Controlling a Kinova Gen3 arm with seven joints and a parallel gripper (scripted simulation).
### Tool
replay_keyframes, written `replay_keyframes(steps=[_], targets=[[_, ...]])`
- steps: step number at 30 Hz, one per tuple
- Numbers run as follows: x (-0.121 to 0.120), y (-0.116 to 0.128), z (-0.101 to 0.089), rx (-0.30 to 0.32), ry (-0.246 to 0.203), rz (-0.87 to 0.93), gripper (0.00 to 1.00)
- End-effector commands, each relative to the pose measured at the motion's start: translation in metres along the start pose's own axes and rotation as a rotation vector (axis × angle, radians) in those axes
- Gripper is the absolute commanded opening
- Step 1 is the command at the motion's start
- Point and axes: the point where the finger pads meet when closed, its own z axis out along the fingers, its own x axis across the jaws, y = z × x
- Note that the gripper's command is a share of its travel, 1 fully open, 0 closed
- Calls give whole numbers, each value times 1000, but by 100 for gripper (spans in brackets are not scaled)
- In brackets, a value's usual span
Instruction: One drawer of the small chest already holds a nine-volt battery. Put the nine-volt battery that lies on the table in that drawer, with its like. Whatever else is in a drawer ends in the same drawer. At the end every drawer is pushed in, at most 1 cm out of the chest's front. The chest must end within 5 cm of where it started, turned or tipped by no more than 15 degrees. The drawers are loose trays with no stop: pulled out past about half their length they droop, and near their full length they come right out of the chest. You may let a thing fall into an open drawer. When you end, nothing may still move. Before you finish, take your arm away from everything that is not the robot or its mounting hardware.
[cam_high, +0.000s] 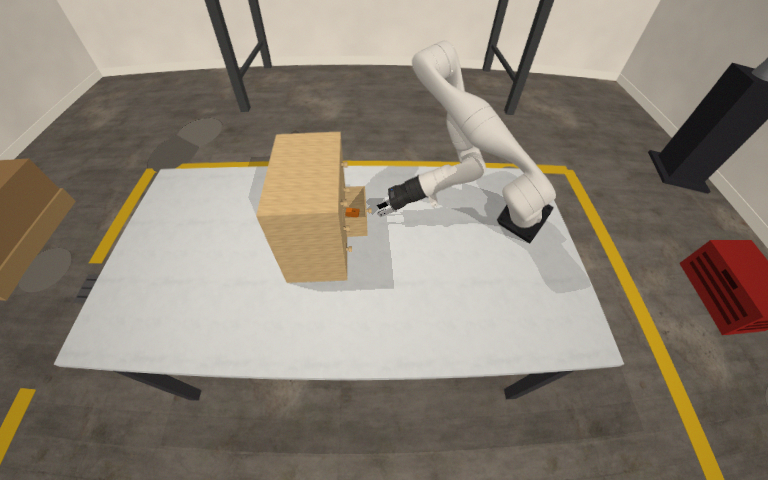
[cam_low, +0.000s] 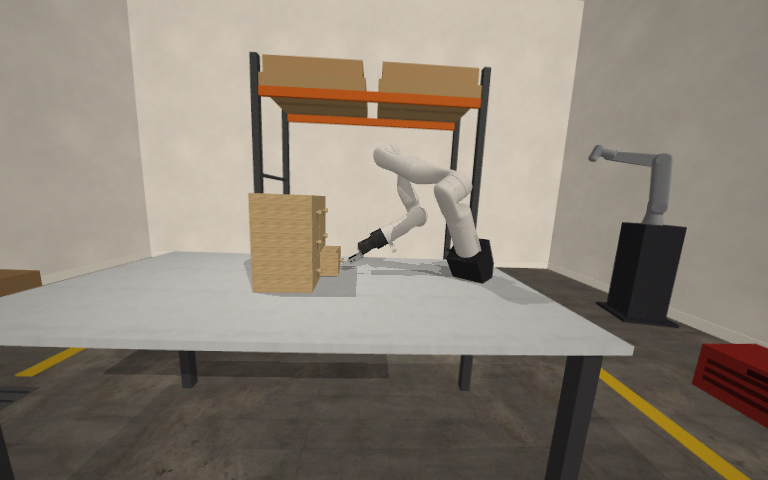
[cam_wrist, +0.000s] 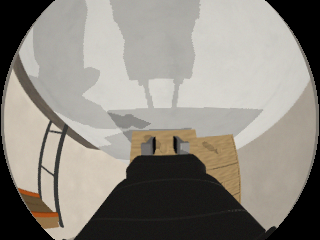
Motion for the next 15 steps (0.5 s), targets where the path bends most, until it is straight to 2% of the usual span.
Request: replay_keyframes(steps=[1, 15], targets=[[0, 1, 0, -1, 0, -1, 67], [0, 4, 6, -1, 0, -1, 67]])
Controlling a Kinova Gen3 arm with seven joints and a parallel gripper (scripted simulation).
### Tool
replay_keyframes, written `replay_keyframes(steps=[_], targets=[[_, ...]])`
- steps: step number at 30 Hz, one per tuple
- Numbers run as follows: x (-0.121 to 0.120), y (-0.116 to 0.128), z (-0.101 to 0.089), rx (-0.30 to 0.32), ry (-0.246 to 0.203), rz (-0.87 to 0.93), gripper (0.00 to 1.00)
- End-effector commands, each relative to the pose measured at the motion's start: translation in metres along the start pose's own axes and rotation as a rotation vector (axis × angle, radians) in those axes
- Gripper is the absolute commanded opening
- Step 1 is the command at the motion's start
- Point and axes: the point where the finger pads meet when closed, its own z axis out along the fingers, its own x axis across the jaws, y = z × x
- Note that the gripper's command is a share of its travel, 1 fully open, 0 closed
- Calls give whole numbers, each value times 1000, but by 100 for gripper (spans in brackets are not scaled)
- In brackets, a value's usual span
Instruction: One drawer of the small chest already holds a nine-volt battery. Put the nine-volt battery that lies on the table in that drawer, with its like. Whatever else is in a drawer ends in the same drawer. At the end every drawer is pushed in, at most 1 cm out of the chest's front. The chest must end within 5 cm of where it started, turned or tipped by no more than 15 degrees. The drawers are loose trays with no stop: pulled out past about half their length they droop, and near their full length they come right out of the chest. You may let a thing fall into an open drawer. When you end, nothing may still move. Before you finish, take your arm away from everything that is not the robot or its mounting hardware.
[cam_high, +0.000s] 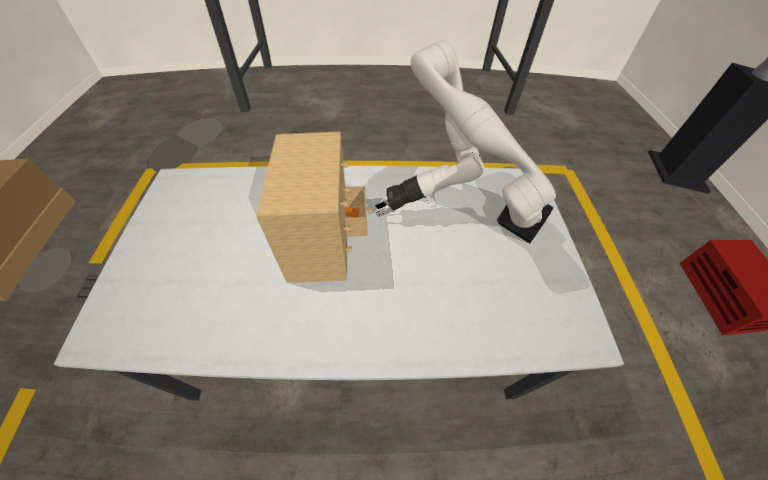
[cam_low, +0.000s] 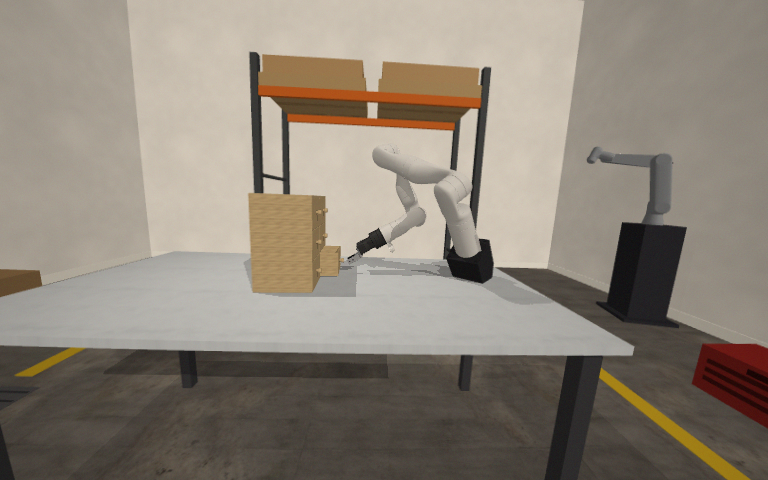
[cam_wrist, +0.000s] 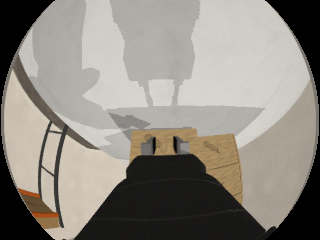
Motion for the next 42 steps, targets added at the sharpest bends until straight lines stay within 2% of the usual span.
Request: replay_keyframes(steps=[1, 23, 42], targets=[[1, 2, 2, -2, 2, -4, 67], [1, 13, 20, -2, 2, -4, 67], [1, 16, 25, -2, 2, -4, 67]])
